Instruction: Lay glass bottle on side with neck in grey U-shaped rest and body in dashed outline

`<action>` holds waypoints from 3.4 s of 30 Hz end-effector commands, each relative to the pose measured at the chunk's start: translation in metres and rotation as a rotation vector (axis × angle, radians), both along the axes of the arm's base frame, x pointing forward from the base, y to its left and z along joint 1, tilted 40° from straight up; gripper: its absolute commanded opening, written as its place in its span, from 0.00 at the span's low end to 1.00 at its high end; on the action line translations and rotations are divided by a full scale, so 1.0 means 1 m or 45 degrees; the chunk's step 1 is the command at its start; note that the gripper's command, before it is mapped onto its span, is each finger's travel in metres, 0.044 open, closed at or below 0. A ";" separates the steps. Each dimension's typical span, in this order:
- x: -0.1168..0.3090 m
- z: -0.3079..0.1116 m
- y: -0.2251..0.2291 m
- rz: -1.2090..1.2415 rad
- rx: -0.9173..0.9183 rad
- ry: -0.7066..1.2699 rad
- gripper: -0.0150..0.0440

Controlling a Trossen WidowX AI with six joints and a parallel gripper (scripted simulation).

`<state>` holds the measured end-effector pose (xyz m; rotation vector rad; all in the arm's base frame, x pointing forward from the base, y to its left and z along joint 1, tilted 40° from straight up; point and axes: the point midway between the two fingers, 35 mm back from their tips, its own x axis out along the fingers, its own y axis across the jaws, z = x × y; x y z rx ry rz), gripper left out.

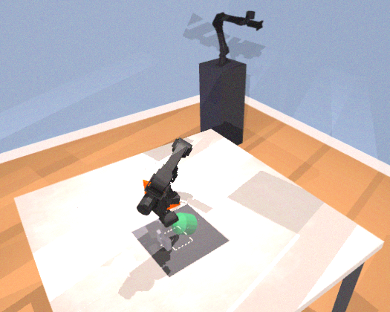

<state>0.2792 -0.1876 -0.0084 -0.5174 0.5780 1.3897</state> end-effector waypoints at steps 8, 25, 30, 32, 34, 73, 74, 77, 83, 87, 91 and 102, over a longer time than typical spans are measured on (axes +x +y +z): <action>0.003 -0.016 -0.003 0.001 -0.001 0.001 0.45; 0.004 -0.034 -0.004 0.005 -0.006 0.006 0.45; 0.004 -0.037 -0.004 0.007 -0.007 0.008 0.45; 0.004 -0.038 -0.004 0.008 -0.007 0.008 0.45; 0.004 -0.039 -0.004 0.008 -0.008 0.008 0.45; 0.006 -0.064 -0.001 0.028 -0.019 0.008 0.45; 0.007 -0.065 -0.001 0.029 -0.019 0.008 0.45; 0.007 -0.067 -0.001 0.031 -0.020 0.008 0.45; 0.007 -0.070 0.000 0.035 -0.022 0.007 0.45; 0.007 -0.072 0.000 0.037 -0.023 0.007 0.45; 0.007 -0.073 0.001 0.041 -0.025 0.006 0.45; 0.008 -0.074 0.002 0.047 -0.031 0.002 0.45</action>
